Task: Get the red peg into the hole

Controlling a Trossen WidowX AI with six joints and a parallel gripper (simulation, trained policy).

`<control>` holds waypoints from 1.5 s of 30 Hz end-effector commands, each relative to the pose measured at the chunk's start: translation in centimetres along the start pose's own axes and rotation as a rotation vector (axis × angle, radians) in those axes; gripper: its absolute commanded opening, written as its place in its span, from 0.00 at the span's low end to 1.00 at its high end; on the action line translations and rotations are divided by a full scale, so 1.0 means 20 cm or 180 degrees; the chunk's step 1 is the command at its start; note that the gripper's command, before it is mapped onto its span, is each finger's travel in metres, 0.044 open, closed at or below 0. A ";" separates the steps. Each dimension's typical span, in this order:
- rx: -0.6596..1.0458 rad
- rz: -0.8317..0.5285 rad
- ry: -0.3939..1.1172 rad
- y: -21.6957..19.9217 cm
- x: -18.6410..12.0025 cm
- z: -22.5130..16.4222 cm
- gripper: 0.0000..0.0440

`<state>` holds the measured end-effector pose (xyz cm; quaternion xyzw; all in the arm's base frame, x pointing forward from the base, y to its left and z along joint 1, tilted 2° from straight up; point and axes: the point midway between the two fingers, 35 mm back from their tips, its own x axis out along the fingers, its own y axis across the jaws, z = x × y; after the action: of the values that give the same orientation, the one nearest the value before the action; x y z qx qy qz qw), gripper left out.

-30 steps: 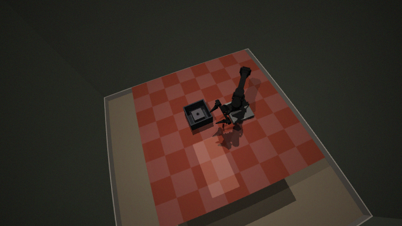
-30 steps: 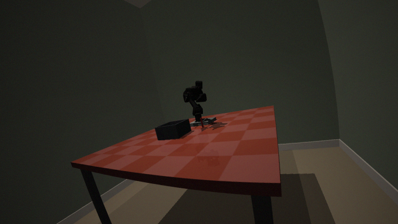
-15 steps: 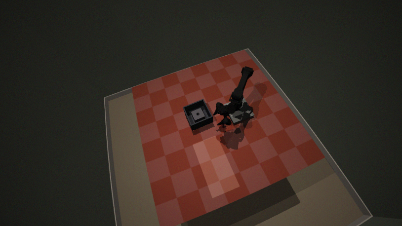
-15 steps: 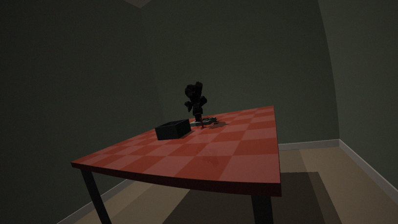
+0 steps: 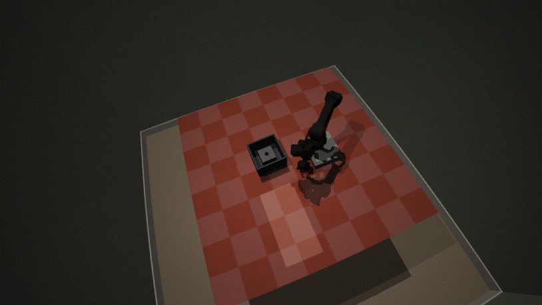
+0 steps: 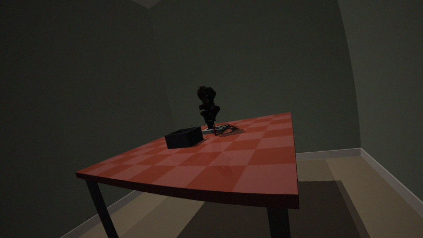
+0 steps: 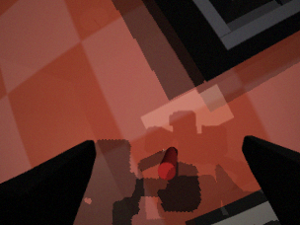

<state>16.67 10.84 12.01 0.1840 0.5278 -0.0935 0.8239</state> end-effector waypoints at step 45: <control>0.0828 -0.1018 0.0869 -0.04 0.47 -0.25 0.03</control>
<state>16.15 12.53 1.59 0.2160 0.6387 -0.2552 0.6930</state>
